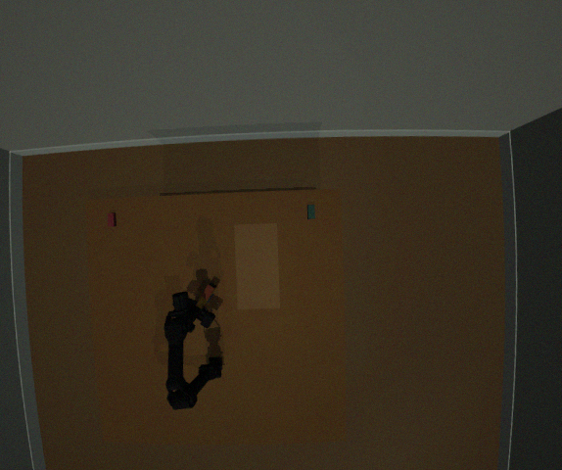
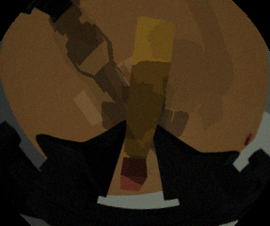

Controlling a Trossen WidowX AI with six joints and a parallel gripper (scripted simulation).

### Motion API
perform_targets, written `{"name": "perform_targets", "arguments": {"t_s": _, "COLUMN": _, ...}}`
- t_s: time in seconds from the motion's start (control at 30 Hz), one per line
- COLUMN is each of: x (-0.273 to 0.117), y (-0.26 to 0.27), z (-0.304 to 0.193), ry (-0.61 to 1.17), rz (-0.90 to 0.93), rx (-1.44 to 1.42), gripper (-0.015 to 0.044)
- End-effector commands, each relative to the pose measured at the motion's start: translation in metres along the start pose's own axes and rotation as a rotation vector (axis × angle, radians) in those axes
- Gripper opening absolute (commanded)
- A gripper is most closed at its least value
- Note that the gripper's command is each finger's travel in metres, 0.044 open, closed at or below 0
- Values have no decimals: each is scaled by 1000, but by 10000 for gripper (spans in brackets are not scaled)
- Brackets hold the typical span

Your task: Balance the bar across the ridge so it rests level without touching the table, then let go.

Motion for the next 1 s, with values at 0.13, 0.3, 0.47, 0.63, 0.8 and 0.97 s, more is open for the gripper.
{"name": "perform_targets", "arguments": {"t_s": 0.13, "x": 0, "y": 0, "z": 0, "ry": 0, "rz": 0, "rx": 0, "gripper": 0}}
{"name": "perform_targets", "arguments": {"t_s": 0.3, "x": 0, "y": 0, "z": 0, "ry": 0, "rz": 0, "rx": 0, "gripper": 0}}
{"name": "perform_targets", "arguments": {"t_s": 0.47, "x": 0, "y": 0, "z": 0, "ry": 0, "rz": 0, "rx": 0, "gripper": 0}}
{"name": "perform_targets", "arguments": {"t_s": 0.63, "x": 0, "y": 0, "z": 0, "ry": 0, "rz": 0, "rx": 0, "gripper": 52}}
{"name": "perform_targets", "arguments": {"t_s": 0.8, "x": 0, "y": 0, "z": 0, "ry": 0, "rz": 0, "rx": 0, "gripper": 167}}
{"name": "perform_targets", "arguments": {"t_s": 0.97, "x": 0, "y": 0, "z": 0, "ry": 0, "rz": 0, "rx": 0, "gripper": 167}}
Point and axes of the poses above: the point midway between the two fingers, 35 mm back from their tips, its own x axis out along the fingers, its own y axis across the jaws, z = x × y, the point moved 2 cm from there along -x, back along the fingers, and after that the axes turned 8 degrees about -x, right-handed, at the moved point
